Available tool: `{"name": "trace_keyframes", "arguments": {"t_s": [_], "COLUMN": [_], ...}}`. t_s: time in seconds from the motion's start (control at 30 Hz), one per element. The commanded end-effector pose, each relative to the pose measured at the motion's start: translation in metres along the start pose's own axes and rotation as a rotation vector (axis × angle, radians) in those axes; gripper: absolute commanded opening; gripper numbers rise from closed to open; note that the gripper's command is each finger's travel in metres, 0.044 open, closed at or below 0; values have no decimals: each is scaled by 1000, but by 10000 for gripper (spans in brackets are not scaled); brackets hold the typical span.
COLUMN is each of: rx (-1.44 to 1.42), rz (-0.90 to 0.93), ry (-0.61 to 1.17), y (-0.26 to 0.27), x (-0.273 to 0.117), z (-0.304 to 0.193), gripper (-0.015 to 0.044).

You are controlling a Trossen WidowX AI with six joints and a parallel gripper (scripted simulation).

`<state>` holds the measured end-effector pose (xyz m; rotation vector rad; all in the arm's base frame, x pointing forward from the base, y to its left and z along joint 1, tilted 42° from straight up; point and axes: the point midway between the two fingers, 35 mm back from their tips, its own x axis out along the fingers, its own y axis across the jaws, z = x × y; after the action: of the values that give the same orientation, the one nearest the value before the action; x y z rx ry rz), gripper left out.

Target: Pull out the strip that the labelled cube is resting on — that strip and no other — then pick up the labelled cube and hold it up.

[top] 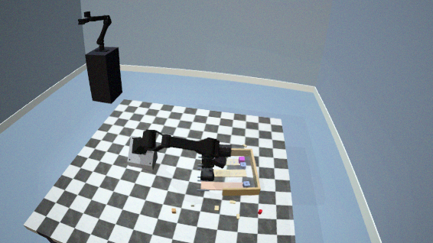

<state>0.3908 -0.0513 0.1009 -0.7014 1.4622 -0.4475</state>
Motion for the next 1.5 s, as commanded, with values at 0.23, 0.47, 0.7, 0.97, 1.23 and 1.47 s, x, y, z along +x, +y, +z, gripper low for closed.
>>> {"name": "trace_keyframes", "arguments": {"t_s": [0.23, 0.47, 0.7, 0.97, 1.23, 1.47], "rx": [0, 0, 0, 0, 0, 0], "rz": [6, 6, 5, 4, 3, 3], "ry": [7, 7, 7, 7, 7, 7], "y": [0, 0, 0, 0, 0, 0], "x": [19, 31, 42, 55, 68, 69], "z": [1, 1, 1, 0, -1, -1], "gripper": [0, 0, 0, 0, 0, 0]}}
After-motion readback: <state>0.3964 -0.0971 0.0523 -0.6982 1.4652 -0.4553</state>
